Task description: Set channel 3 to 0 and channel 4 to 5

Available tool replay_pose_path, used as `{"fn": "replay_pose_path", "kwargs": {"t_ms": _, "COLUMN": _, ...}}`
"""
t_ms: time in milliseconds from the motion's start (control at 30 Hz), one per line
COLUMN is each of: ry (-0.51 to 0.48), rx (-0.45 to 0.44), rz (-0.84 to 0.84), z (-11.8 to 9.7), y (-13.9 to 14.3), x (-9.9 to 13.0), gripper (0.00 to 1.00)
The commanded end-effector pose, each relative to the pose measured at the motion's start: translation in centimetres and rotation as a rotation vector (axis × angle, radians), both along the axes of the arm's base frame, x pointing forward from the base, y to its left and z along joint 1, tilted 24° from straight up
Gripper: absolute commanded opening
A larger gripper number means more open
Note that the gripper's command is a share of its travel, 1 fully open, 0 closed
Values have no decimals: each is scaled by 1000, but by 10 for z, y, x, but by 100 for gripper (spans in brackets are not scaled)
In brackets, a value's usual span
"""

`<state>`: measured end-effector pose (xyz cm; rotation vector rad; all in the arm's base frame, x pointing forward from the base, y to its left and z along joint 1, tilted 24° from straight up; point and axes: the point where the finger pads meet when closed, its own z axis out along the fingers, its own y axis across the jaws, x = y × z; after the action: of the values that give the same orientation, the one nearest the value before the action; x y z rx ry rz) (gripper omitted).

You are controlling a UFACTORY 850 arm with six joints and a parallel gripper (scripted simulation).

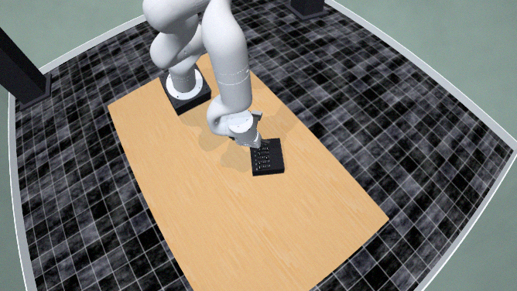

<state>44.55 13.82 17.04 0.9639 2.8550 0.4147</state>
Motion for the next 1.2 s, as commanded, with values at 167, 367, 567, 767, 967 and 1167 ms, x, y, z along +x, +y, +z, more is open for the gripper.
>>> {"fn": "replay_pose_path", "kwargs": {"t_ms": 167, "ry": 30, "rx": 181, "rz": -477, "z": -4, "y": -22, "x": 11, "gripper": 100}}
{"fn": "replay_pose_path", "kwargs": {"t_ms": 367, "ry": 54, "rx": 265, "rz": -721, "z": -5, "y": -26, "x": 12, "gripper": 100}}
{"fn": "replay_pose_path", "kwargs": {"t_ms": 567, "ry": 63, "rx": 372, "rz": -971, "z": -5, "y": -26, "x": 12, "gripper": 100}}
{"fn": "replay_pose_path", "kwargs": {"t_ms": 767, "ry": 28, "rx": 484, "rz": -1146, "z": -5, "y": -26, "x": 12, "gripper": 100}}
{"fn": "replay_pose_path", "kwargs": {"t_ms": 967, "ry": 23, "rx": 492, "rz": -1154, "z": -5, "y": -26, "x": 12, "gripper": 100}}
{"fn": "replay_pose_path", "kwargs": {"t_ms": 1167, "ry": 23, "rx": 492, "rz": -1154, "z": -5, "y": -26, "x": 12, "gripper": 100}}
